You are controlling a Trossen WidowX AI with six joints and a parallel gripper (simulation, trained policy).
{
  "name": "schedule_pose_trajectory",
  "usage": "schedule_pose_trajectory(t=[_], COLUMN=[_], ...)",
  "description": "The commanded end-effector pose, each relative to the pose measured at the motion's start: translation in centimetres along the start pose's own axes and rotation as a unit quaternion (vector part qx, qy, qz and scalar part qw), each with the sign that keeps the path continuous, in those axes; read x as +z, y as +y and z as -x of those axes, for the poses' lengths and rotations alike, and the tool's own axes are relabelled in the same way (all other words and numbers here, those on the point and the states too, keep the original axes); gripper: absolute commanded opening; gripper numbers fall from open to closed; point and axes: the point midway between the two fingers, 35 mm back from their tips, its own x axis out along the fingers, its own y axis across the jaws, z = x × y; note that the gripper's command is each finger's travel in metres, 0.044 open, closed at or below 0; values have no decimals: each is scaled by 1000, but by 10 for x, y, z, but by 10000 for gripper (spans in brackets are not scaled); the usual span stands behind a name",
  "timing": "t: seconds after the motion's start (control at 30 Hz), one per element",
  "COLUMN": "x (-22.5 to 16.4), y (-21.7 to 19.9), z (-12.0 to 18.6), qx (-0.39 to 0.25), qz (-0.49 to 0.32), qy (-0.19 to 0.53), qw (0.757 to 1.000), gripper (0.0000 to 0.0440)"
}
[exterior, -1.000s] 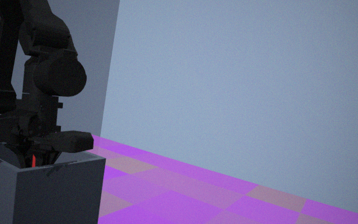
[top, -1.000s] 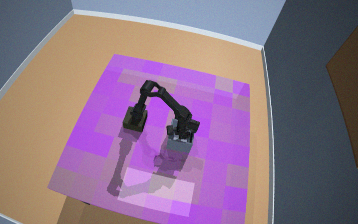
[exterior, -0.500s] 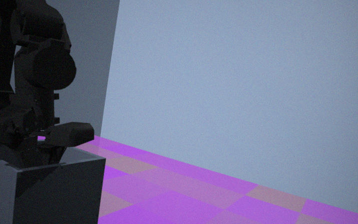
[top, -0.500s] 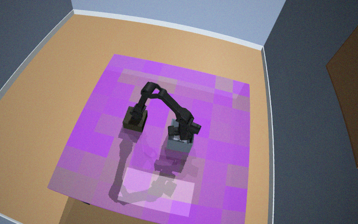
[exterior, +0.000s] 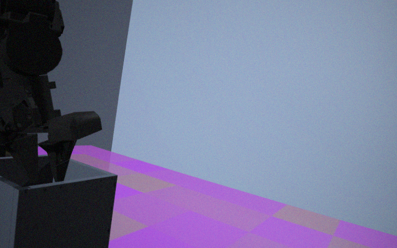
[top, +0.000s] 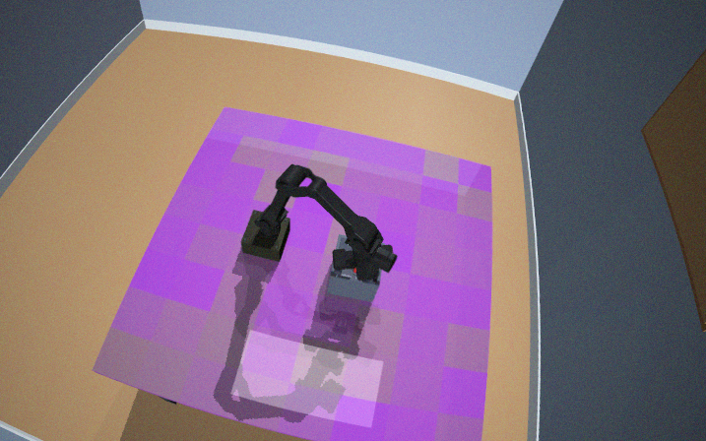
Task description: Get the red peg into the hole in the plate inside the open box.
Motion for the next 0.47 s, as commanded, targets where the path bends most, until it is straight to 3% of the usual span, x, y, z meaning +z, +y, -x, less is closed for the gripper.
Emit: schedule_pose_trajectory(t=[0.0,0.33,0.43], x=[3,13,17], y=[5,17,21], z=[8,33,41], qx=[15,56,69], qz=[1,2,5], qy=[6,10,10], qw=[1000,998,998], gripper=[232,249,235])
